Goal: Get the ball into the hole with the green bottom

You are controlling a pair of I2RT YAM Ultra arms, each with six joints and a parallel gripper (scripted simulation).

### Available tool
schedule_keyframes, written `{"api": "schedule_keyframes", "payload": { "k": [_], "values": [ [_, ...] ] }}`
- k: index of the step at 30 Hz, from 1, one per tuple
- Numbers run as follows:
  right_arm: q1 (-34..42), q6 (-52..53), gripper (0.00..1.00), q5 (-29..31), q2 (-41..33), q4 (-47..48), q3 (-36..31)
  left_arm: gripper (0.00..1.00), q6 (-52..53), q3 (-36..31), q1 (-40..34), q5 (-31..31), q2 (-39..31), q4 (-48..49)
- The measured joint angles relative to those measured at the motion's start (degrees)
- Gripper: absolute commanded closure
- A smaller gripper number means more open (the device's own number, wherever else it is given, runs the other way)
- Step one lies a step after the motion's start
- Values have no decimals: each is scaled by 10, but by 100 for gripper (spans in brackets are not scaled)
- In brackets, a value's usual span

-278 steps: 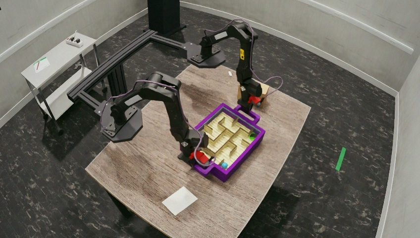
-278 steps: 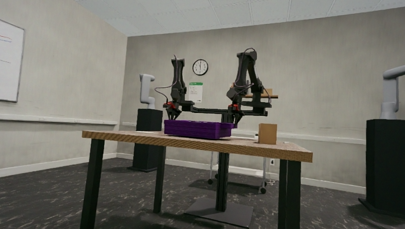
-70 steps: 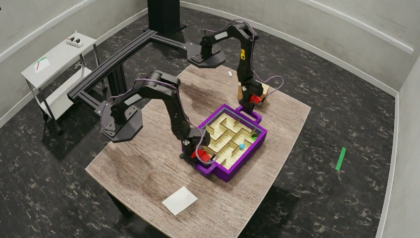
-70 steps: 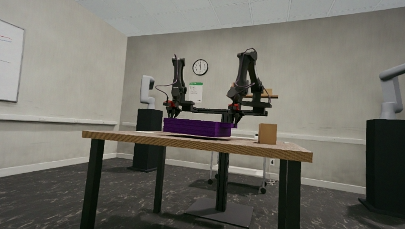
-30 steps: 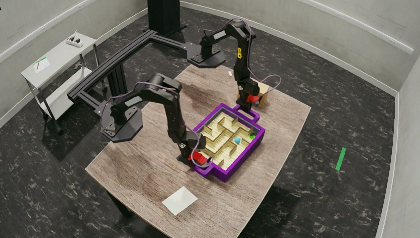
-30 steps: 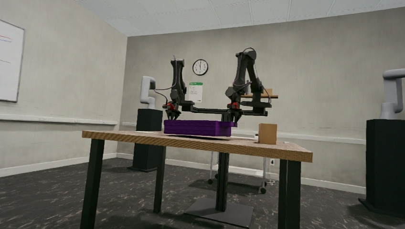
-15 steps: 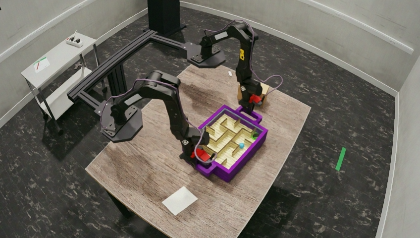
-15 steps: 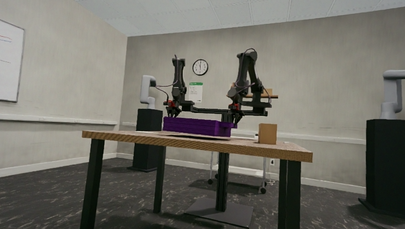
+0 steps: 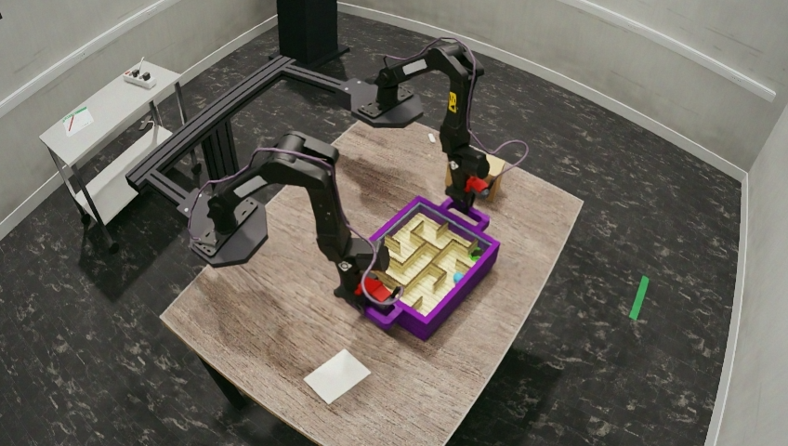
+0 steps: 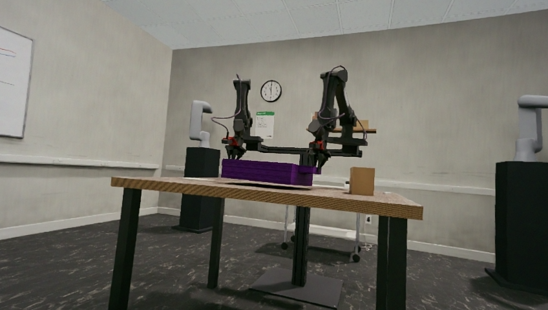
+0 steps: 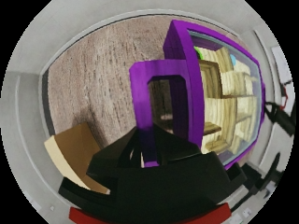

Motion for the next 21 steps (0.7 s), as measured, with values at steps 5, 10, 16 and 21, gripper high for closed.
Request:
{"api": "schedule_keyframes", "payload": {
  "k": [5, 10, 16, 21],
  "values": [
    [0, 0, 100, 1, 0, -12, 9, 100, 2, 4, 3, 3, 0, -3],
    [-1, 0, 100, 3, -3, -32, 19, 100, 3, 14, 6, 9, 5, -14],
    [-4, -3, 100, -5, -5, -49, 26, 100, -1, 26, 5, 7, 5, -41],
    [-23, -15, 100, -24, 7, -47, 32, 100, -12, 38, -12, -8, -5, -73]
  ]
}}
